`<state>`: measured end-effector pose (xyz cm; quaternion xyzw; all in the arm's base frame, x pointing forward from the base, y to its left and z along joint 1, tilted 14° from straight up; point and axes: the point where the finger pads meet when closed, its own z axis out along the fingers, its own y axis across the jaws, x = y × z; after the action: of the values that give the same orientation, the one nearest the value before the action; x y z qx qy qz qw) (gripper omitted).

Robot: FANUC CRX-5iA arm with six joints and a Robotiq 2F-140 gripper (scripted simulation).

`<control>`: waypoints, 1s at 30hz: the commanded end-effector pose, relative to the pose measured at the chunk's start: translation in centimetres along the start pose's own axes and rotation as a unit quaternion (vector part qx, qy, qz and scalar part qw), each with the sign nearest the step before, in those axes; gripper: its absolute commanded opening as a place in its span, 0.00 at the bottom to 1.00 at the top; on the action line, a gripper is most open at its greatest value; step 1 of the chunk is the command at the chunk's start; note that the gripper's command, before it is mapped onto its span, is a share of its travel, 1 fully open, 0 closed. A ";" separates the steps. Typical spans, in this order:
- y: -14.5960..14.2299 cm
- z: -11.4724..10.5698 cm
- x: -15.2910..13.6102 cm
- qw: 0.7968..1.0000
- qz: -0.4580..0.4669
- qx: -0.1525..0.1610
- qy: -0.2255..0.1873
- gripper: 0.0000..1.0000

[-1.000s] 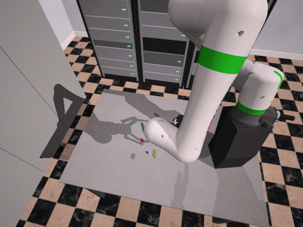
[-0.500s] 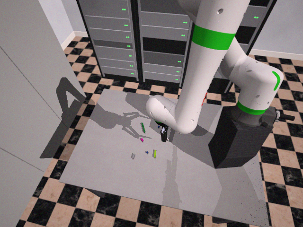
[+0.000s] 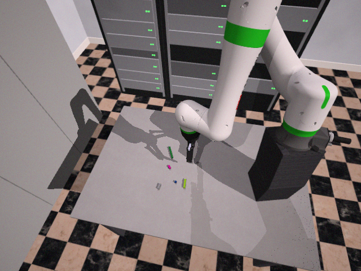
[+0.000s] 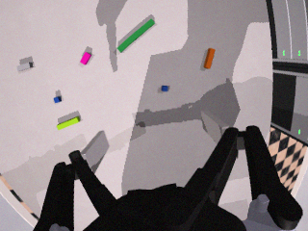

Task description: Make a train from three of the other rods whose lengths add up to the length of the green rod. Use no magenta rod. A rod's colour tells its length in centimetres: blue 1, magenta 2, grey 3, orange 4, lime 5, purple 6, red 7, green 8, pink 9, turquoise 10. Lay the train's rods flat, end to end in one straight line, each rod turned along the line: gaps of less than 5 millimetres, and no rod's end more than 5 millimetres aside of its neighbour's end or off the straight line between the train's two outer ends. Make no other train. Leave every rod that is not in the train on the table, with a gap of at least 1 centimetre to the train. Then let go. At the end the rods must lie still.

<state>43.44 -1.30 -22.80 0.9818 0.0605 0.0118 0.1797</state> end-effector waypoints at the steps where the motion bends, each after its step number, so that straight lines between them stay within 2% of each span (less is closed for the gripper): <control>1: 0.3 0.5 1.0 1.000 -0.004 0.012 0.015 1.00; 2: 0.7 0.9 1.7 0.999 -0.008 0.023 0.021 1.00; 9: 0.9 1.2 2.3 0.999 -0.011 0.032 0.026 1.00; 11: 1.3 1.7 3.1 0.998 -0.016 0.046 0.034 1.00; 15: 1.6 2.0 3.5 0.998 -0.020 0.055 0.038 1.00; 30: 1.8 2.2 3.7 0.997 -0.022 0.061 0.041 1.00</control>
<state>47.44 -3.27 -24.25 0.9882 0.0899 0.0429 0.1166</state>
